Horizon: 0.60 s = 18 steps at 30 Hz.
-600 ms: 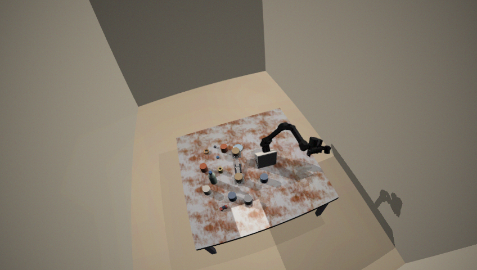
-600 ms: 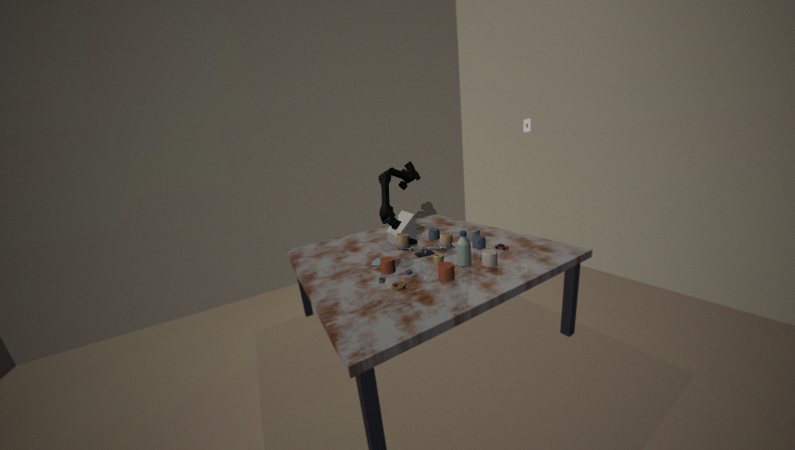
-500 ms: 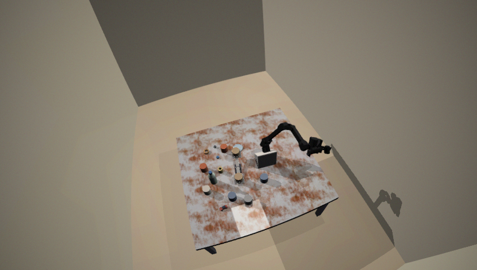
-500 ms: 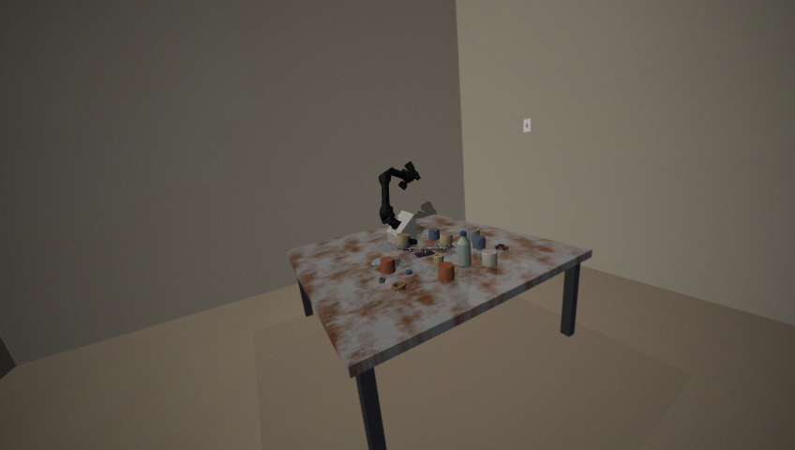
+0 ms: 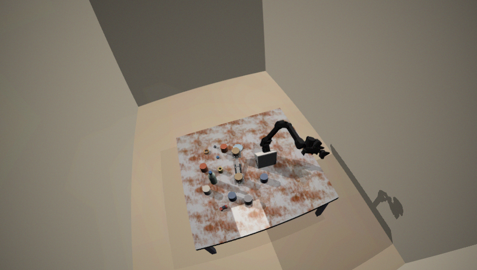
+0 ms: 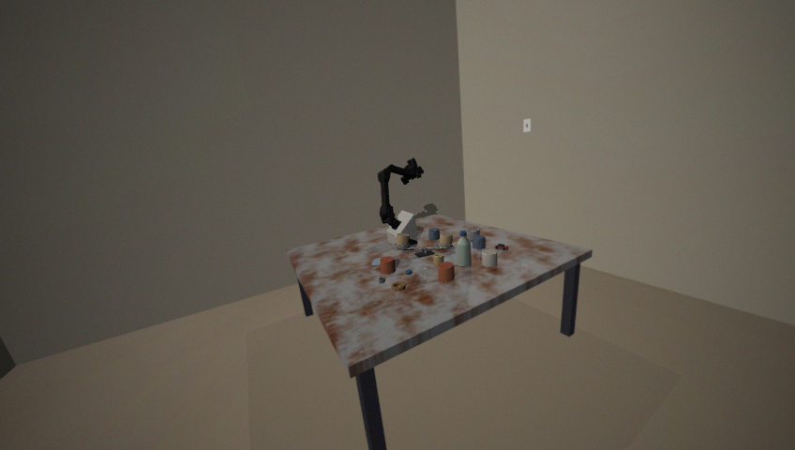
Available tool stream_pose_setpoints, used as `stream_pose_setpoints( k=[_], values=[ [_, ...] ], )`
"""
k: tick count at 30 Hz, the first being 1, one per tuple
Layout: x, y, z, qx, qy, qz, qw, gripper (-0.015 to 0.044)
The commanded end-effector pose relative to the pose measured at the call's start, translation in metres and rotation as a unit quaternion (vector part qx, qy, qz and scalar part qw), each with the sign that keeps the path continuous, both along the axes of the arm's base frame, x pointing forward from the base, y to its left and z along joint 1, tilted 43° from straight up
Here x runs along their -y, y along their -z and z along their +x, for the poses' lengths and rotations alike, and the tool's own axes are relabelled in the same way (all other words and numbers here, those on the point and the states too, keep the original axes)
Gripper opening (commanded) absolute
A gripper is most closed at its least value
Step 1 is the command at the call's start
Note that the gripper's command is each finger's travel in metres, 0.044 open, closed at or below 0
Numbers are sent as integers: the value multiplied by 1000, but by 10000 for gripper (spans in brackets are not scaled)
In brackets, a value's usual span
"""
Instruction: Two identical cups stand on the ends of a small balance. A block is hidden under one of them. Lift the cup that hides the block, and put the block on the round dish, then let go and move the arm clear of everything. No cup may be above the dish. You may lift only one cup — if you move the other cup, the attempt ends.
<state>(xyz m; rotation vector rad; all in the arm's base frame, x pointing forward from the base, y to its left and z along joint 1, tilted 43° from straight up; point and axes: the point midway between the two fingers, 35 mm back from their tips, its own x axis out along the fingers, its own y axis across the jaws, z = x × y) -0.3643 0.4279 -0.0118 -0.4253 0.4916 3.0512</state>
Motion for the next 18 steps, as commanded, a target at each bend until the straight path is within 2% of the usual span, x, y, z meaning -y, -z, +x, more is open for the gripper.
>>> stream_pose_setpoints(
  k=[1,18],
  values=[
    [-9,8,18,31,51,-49,997,440],
    [-38,29,105,140,262,-209,932,440]
  ],
)
